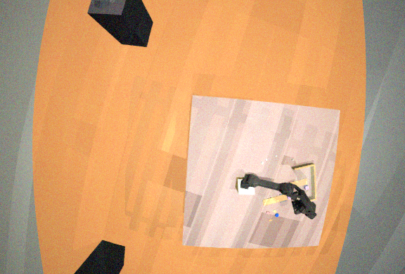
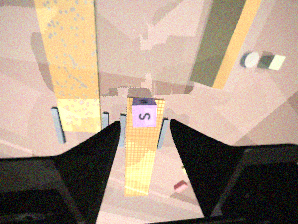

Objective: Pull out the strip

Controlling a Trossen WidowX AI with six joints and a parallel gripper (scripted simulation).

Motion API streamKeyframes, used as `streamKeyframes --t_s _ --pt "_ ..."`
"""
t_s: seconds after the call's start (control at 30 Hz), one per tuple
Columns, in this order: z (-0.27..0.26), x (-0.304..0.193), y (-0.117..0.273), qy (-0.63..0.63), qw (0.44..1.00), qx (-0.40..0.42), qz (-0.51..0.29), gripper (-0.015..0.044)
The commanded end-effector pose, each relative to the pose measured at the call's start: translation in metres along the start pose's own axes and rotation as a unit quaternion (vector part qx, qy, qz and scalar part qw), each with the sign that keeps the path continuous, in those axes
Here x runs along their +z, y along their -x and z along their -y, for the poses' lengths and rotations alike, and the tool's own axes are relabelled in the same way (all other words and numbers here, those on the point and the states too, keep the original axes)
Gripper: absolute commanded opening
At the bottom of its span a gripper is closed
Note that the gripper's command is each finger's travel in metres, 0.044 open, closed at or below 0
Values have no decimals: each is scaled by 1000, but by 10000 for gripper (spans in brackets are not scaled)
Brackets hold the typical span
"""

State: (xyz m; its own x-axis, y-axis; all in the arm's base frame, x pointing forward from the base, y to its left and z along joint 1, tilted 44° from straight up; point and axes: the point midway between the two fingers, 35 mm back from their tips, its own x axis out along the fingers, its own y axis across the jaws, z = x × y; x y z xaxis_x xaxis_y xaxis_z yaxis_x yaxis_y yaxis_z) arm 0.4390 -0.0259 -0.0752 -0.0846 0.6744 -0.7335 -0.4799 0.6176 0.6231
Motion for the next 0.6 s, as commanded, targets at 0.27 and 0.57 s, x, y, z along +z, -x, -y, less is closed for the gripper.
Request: streamKeyframes --t_s 0.27,0.57 --pt "1 -2 -23 -7 1000 6 -1 250" --pt "0 -2 -38 -7 1000 6 -1 250"
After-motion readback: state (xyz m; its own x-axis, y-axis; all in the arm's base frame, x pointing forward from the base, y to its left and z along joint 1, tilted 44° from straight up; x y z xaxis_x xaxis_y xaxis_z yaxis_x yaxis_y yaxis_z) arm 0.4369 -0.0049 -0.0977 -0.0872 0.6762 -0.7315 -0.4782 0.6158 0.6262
